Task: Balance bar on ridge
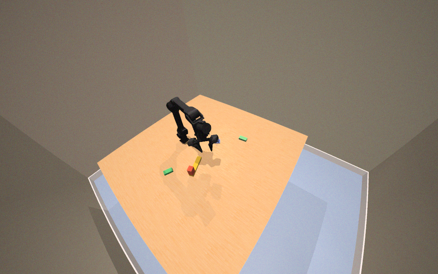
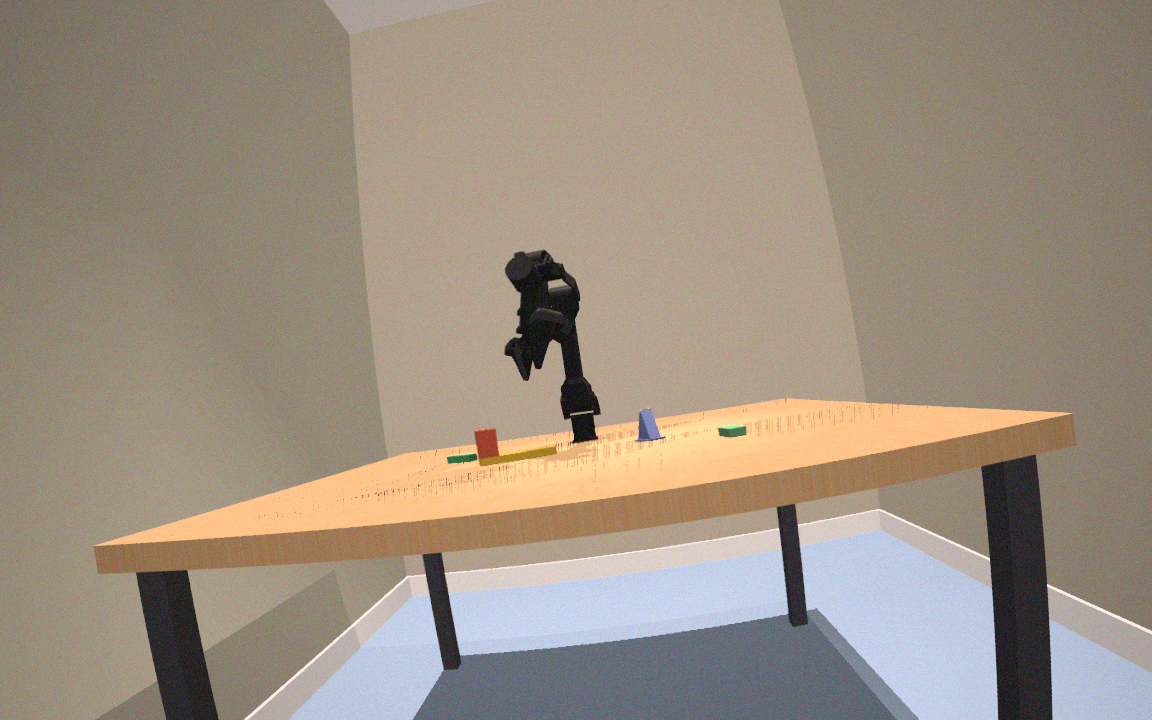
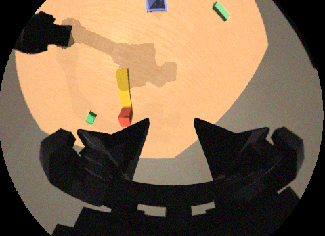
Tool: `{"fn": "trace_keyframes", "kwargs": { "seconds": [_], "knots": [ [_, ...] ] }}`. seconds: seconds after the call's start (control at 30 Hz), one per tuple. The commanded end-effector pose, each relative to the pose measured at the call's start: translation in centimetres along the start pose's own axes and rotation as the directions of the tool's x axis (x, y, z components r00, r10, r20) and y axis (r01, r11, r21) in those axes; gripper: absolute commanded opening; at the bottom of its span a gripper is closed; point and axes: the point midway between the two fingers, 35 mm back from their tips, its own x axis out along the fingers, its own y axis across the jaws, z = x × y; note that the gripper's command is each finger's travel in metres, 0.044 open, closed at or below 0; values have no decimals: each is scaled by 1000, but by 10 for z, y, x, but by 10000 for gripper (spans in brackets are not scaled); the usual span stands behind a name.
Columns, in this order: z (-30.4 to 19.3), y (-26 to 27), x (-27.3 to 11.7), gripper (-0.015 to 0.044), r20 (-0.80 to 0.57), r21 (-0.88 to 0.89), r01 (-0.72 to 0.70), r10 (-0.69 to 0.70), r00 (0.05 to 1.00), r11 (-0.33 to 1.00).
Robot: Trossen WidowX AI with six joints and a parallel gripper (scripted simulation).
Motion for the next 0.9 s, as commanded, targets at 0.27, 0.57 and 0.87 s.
{"fn": "trace_keyframes", "kwargs": {
  "seconds": [0.27,0.57,0.87],
  "knots": [
    [-13,60,13,315,142,57,-174,165,976,983],
    [-15,101,14,315,266,86,-279,248,932,956],
    [-13,104,29,315,268,87,-281,249,931,956]
  ]
}}
